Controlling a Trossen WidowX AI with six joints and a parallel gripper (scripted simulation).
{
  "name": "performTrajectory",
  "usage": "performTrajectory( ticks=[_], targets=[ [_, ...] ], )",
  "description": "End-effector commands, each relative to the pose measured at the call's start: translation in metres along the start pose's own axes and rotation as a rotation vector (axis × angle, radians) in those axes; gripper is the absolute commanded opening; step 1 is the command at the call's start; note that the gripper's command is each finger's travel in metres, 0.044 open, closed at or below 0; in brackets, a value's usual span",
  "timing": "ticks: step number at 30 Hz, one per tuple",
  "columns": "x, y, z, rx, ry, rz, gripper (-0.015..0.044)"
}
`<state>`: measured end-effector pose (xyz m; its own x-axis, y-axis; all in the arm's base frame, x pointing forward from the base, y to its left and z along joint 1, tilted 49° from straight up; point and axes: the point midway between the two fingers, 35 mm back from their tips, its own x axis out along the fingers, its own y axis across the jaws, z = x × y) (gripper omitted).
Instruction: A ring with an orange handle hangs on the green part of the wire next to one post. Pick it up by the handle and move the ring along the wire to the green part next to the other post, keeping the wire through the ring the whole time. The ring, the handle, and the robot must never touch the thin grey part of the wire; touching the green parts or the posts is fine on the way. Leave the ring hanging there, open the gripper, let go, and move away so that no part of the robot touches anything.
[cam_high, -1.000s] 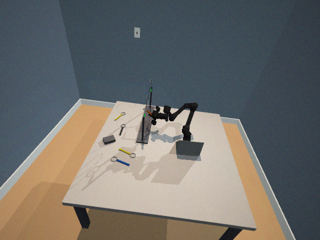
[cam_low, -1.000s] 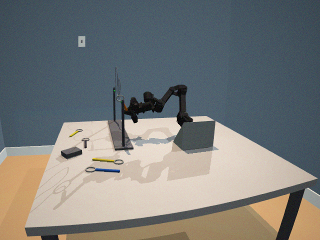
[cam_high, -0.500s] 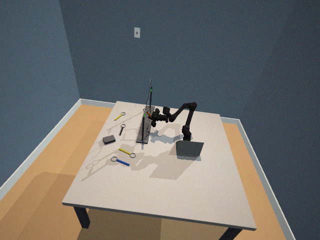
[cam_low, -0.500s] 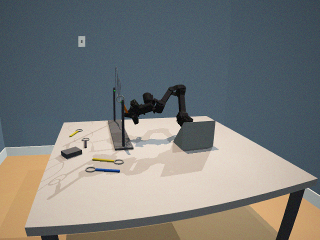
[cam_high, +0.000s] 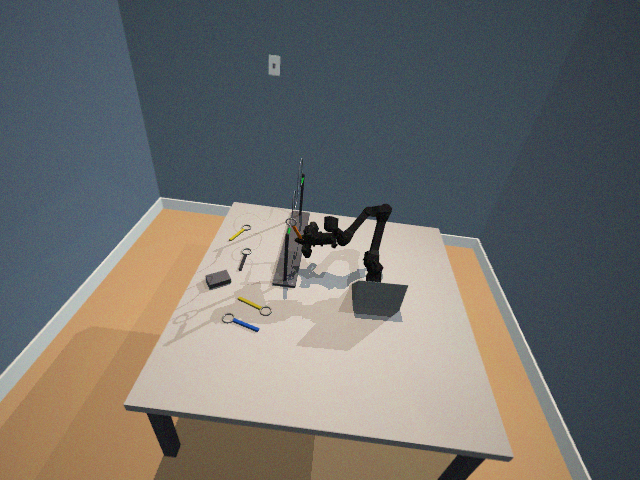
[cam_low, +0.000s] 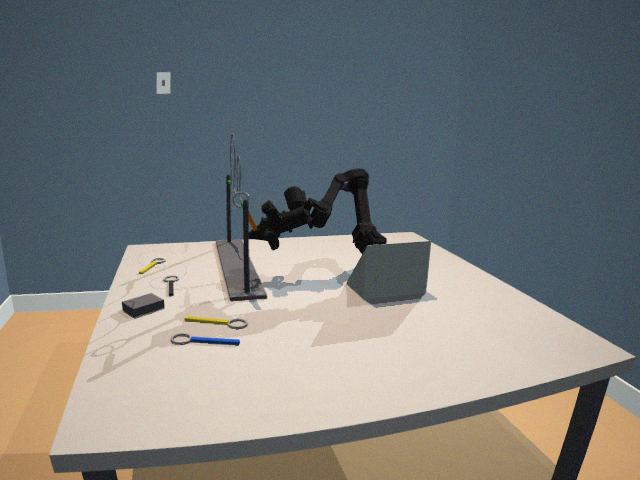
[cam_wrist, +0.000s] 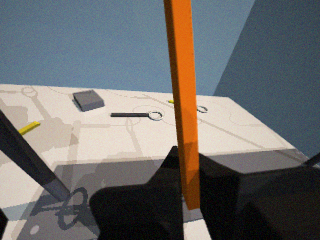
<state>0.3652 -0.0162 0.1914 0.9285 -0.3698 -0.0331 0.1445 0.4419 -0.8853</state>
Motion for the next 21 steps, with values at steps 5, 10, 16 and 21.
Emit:
performTrajectory(
  ticks=[5,10,16,21],
  targets=[
    [-0.004,0.021,-0.001,0.081,0.017,0.048,-0.015],
    [-0.006,0.031,0.001,0.124,0.022,0.067,-0.015],
    [-0.008,0.041,0.002,0.159,0.026,0.083,-0.015],
    [-0.009,0.048,0.004,0.175,0.028,0.09,-0.015]
  ],
)
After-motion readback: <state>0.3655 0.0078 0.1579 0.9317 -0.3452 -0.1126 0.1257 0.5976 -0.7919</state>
